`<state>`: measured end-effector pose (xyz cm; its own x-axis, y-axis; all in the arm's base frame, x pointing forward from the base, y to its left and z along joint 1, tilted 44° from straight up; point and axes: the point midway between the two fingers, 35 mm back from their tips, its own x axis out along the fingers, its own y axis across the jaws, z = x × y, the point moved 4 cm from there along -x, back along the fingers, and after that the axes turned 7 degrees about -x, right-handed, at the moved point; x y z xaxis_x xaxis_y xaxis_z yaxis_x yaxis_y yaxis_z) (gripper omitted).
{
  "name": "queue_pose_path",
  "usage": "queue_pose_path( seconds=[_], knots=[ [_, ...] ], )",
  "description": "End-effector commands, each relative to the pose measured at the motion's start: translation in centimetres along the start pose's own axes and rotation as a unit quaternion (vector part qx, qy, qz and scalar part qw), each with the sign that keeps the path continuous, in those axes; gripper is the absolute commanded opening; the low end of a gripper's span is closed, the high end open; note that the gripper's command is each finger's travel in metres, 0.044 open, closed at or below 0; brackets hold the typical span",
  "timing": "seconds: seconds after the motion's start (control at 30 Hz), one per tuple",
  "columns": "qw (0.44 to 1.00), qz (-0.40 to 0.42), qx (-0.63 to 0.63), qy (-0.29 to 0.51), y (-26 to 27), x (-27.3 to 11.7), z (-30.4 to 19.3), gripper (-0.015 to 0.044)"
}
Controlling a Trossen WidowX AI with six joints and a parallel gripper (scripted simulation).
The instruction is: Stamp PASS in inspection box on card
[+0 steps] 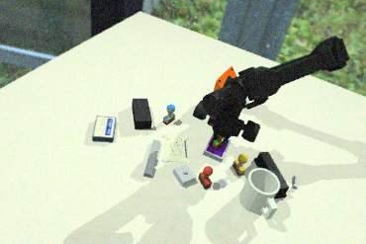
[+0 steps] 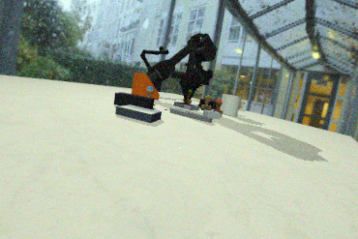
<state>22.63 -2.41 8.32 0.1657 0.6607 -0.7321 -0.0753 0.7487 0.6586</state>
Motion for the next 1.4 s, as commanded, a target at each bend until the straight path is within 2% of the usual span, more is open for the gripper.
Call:
queue_pose_path(
  seconds=[0.0,1.37],
  knots=[
    [1.0,0.002,0.0,-0.001,0.1,0.0,0.1,0.0],
    [1.0,0.001,0.0,-0.001,0.0,-1.8,0.1,0.0]
  ],
)
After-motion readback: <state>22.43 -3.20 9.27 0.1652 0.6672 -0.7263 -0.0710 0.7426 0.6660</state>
